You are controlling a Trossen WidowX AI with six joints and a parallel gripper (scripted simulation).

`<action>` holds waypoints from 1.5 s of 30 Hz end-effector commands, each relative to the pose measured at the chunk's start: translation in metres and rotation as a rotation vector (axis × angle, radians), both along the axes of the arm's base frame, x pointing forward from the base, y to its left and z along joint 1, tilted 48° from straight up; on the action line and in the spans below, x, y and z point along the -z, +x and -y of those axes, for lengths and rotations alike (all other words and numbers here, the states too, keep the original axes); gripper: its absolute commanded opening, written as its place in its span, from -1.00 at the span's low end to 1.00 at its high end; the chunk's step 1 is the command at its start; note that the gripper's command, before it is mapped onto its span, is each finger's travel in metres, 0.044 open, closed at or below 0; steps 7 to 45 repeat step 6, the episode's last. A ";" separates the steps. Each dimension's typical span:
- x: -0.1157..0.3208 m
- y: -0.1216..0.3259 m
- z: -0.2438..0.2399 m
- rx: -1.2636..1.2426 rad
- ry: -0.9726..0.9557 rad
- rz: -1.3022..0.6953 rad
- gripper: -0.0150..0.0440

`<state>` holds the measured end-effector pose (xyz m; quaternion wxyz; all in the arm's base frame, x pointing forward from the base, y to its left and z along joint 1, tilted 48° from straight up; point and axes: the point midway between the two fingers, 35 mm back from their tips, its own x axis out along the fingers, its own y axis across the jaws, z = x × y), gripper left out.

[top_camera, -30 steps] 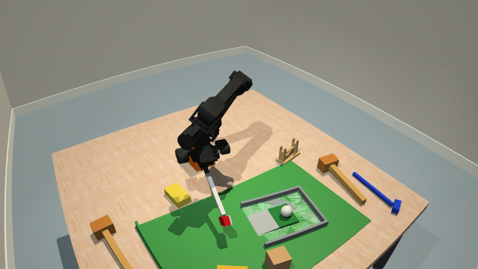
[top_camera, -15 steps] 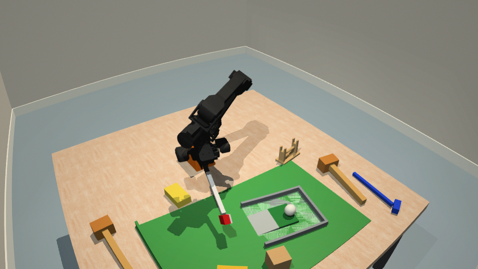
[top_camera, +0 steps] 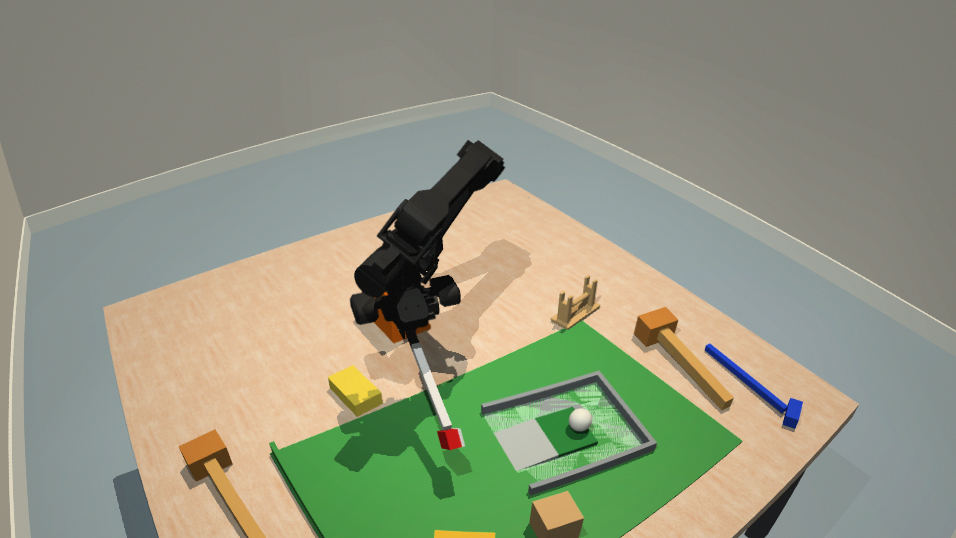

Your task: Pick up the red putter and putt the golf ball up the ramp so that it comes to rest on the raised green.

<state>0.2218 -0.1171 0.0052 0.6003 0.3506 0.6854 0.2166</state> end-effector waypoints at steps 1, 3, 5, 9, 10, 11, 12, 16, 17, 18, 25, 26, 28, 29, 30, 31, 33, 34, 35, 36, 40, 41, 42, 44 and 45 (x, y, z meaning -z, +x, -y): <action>0.001 0.000 0.000 0.002 -0.001 0.001 -0.49; 0.001 0.000 0.000 0.002 -0.001 0.001 -0.49; 0.001 0.000 0.000 0.002 -0.001 0.001 -0.49; 0.001 0.000 0.000 0.002 -0.001 0.001 -0.49; 0.001 0.000 0.000 0.002 -0.001 0.001 -0.49; 0.001 0.000 0.000 0.002 -0.001 0.001 -0.49; 0.001 0.000 0.000 0.002 -0.001 0.001 -0.49; 0.001 0.000 0.000 0.002 -0.001 0.001 -0.49; 0.001 0.000 0.000 0.002 -0.001 0.001 -0.49; 0.001 0.000 0.000 0.002 -0.001 0.001 -0.49; 0.001 0.000 0.000 0.002 -0.001 0.001 -0.49; 0.001 0.000 0.000 0.002 -0.001 0.001 -0.49; 0.001 0.000 0.000 0.002 -0.001 0.001 -0.49; 0.001 0.000 0.000 0.002 -0.001 0.001 -0.49; 0.001 0.000 0.000 0.002 -0.001 0.001 -0.49; 0.001 0.000 0.000 0.002 -0.001 0.001 -0.49; 0.001 0.000 0.000 0.002 -0.001 0.001 -0.49; 0.001 0.000 0.000 0.002 -0.001 0.001 -0.49; 0.001 0.000 0.000 0.002 -0.001 0.001 -0.49; 0.001 0.000 0.000 0.002 -0.001 0.001 -0.49; 0.001 0.000 0.000 0.002 -0.001 0.001 -0.49; 0.001 0.000 0.000 0.002 -0.001 0.001 -0.49; 0.001 0.000 0.000 0.002 -0.001 0.001 -0.49; 0.001 0.000 0.000 0.002 -0.001 0.001 -0.49; 0.001 0.000 0.000 0.002 -0.001 0.001 -0.49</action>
